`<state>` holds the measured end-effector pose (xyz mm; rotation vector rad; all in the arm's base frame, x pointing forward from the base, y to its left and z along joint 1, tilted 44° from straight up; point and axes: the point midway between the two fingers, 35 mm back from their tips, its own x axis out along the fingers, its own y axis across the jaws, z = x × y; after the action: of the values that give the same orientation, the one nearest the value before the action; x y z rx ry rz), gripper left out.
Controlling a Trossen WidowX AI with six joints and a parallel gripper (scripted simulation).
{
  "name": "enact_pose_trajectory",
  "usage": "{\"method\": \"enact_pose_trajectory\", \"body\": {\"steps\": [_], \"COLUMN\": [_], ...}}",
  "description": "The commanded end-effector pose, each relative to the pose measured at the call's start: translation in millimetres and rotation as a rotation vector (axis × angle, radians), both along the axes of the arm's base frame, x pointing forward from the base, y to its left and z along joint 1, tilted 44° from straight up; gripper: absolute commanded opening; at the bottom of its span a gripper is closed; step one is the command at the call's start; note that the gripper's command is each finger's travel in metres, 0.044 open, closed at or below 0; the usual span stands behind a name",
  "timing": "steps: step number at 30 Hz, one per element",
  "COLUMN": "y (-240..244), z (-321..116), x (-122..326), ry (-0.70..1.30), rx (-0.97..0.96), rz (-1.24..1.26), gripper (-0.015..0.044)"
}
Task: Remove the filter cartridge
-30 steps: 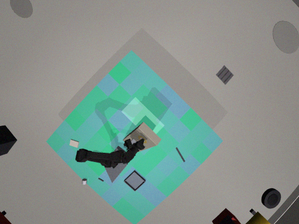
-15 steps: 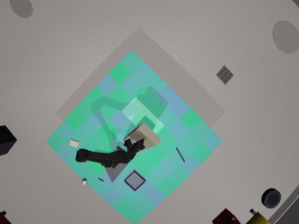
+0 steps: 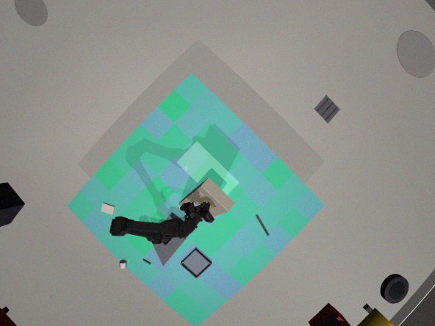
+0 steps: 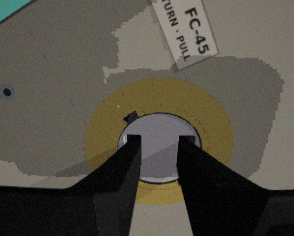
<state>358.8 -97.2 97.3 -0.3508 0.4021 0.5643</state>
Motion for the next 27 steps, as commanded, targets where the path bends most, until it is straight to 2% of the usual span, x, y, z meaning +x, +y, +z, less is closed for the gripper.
{"method": "enact_pose_trajectory", "body": {"steps": [1,27], "y": [3.0,3.0], "z": [-2.1,-2.1], "x": [4.5,4.6], "ry": [0.058,0.455], "rx": [0.083,0.779], "rz": [-0.054,-0.471], "gripper": [0.0000,0.0000]}}
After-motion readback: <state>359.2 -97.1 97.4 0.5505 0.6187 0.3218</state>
